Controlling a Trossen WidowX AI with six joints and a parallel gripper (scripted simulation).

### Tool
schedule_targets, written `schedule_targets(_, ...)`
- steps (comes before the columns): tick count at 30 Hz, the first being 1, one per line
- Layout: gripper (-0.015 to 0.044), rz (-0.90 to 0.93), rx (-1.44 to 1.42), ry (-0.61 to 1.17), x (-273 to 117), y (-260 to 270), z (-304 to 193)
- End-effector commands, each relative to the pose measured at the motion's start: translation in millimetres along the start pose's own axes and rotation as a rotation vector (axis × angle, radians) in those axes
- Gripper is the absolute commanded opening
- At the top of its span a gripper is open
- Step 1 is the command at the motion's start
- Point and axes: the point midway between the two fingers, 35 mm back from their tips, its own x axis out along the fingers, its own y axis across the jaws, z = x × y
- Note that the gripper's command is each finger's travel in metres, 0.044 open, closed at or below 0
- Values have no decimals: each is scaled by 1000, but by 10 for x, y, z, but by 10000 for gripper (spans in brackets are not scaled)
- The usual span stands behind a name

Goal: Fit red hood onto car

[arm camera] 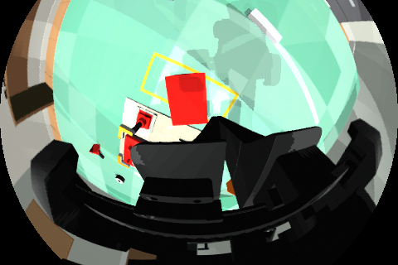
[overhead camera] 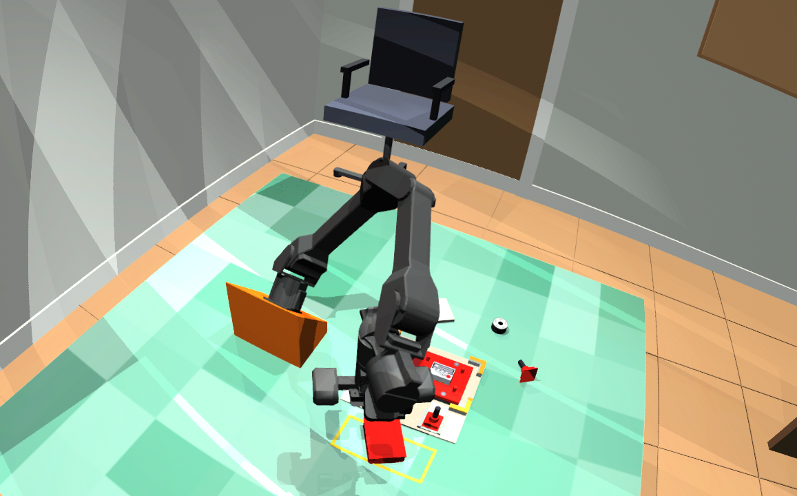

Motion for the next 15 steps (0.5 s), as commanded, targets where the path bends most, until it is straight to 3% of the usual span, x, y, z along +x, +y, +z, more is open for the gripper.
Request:
schedule_targets(1, 26, 1, 2, -2, 20, 21, 3)
schedule_targets(6, 158, -7, -14, 19, 472, 392, -93)
schedule_targets(15, 394, -7, -15, 21, 527, 408, -98)
